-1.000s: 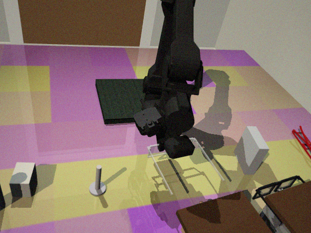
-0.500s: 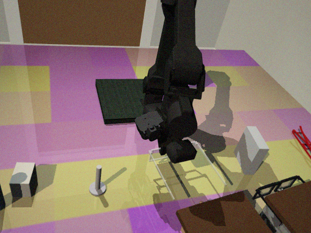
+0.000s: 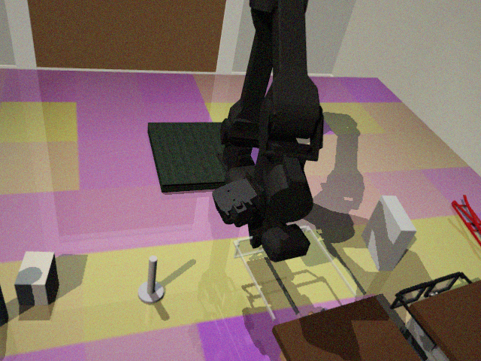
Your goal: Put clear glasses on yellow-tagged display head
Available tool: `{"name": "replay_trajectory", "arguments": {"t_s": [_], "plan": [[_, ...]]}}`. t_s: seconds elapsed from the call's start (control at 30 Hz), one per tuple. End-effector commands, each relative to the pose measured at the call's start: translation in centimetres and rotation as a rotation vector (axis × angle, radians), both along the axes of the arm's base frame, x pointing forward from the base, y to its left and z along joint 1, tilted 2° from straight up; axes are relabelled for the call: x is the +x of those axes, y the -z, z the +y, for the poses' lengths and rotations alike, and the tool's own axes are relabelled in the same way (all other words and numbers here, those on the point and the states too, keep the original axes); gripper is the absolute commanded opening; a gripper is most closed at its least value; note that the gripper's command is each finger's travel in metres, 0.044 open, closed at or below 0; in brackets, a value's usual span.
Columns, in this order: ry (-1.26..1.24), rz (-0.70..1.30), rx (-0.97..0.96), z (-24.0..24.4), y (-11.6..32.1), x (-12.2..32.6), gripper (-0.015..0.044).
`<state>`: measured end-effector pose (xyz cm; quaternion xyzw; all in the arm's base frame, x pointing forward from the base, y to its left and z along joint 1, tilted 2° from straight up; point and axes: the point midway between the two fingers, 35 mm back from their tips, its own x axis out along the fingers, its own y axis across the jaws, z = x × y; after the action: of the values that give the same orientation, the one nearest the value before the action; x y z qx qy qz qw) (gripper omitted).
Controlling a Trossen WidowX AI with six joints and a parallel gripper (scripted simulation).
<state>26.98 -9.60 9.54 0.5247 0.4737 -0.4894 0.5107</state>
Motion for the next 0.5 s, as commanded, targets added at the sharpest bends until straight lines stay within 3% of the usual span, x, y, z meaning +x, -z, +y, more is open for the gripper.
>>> {"name": "replay_trajectory", "arguments": {"t_s": [0.0, 0.47], "plan": [[0.004, -0.004, -0.002, -0.1, -0.1, 0.7, 0.0000], [0.004, -0.005, -0.002, -0.1, -0.2, 2.4, 0.0000]]}}
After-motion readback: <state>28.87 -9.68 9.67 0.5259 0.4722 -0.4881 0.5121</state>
